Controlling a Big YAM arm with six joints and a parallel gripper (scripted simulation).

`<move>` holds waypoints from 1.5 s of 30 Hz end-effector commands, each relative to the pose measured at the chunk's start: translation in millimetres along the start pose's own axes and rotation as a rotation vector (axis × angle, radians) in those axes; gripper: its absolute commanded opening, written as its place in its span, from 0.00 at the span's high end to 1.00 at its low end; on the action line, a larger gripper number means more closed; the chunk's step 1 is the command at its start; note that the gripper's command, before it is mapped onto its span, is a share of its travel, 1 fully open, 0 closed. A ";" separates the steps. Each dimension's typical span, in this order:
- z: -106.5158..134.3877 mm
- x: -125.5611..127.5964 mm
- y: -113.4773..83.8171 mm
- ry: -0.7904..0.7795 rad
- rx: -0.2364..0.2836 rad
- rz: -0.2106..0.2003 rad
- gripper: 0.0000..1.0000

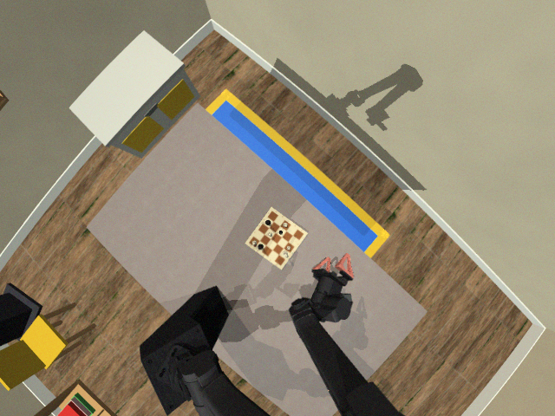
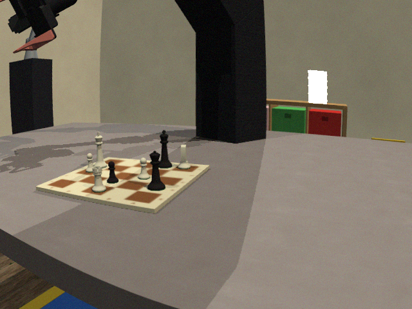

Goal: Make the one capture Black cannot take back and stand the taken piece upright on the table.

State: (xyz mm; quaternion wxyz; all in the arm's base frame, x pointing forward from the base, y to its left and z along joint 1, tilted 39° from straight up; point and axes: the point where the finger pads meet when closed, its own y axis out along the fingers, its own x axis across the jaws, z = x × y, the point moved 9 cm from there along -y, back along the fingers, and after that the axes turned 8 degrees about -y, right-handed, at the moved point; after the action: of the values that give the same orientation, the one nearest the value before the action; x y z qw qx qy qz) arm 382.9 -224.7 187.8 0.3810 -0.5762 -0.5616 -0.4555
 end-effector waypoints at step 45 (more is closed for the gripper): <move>248.6 -50.0 68.2 -0.454 0.251 0.923 0.00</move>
State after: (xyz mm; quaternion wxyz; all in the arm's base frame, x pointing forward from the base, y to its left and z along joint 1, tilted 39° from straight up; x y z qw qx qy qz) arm 473.7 -39.6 84.6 0.4773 -0.7883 -0.3686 -0.1219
